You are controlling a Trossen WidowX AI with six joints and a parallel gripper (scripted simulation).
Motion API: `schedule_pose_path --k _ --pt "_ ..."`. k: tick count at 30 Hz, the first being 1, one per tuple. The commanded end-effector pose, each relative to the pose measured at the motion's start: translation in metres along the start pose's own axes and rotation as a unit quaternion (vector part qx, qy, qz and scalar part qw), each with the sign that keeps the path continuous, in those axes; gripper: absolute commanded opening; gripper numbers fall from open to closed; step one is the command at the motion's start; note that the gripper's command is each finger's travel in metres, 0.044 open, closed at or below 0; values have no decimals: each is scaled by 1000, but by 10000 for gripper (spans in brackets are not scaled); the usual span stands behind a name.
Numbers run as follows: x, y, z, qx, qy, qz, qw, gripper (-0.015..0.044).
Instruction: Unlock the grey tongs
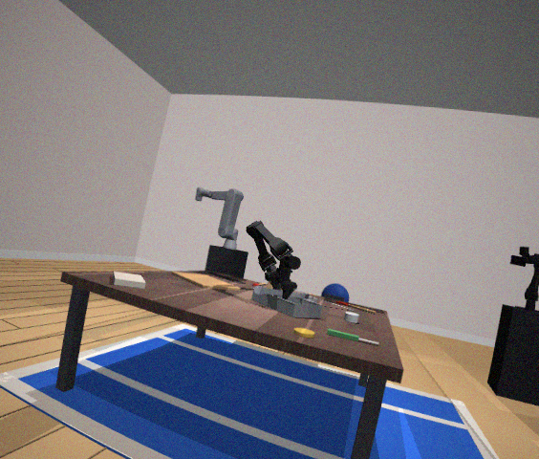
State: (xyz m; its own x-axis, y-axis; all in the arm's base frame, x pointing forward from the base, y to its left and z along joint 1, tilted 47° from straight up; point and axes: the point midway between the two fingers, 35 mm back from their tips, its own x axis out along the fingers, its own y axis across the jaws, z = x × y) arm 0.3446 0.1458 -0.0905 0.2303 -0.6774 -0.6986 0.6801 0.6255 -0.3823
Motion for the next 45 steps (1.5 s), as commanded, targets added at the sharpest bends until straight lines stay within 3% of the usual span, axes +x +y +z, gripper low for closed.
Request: schedule_pose_path --k 1,2,14,28,34,35,45 --pt "6 -2 0 -3 -3 -2 1000 440" --pt "6 -2 0 -3 -3 -2 1000 440" --pt "2 -1 0 0 0 -1 1000 125" --pt "2 -1 0 0 0 -1 1000 32" --pt "0 0 0 0 0 -1 1000 -126" --pt "-5 1 0 0 1 0 1000 -150" --pt "-125 0 -2 -4 0 -1 1000 -150"
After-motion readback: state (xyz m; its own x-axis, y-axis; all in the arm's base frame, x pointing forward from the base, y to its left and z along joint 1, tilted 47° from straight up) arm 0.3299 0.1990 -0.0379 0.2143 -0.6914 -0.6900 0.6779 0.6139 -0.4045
